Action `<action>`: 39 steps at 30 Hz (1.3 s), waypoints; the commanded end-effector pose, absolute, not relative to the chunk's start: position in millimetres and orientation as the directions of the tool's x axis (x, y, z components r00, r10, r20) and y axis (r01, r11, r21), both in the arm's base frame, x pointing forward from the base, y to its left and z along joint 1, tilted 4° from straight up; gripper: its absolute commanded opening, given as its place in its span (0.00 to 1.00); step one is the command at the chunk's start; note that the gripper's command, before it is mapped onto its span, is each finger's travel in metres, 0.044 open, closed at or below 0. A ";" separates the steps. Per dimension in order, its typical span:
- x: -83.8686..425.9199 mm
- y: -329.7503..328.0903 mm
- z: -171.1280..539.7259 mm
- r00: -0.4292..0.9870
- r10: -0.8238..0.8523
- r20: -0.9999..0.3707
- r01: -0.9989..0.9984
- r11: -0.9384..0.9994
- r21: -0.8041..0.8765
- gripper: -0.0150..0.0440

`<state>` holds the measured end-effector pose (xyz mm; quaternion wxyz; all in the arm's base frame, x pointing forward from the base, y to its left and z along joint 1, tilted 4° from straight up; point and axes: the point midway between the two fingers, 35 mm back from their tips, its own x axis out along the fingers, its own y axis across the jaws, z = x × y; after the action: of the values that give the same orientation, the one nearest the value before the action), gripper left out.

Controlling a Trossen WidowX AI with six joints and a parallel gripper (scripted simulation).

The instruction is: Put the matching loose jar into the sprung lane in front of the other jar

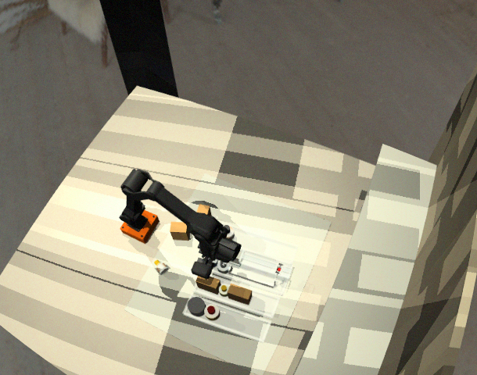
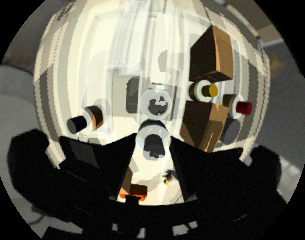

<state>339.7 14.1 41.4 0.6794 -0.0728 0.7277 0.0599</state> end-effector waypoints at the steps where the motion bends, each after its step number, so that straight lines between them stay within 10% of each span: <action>1: 347.5 15.5 44.7 -0.036 -0.019 -0.999 -0.184 0.983 -0.012 0.25; 39: 351.5 16.3 42.8 -0.036 -0.019 -0.999 -0.184 0.983 -0.012 0.25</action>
<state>344.5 15.0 40.4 0.6809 -0.0732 0.7263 0.0601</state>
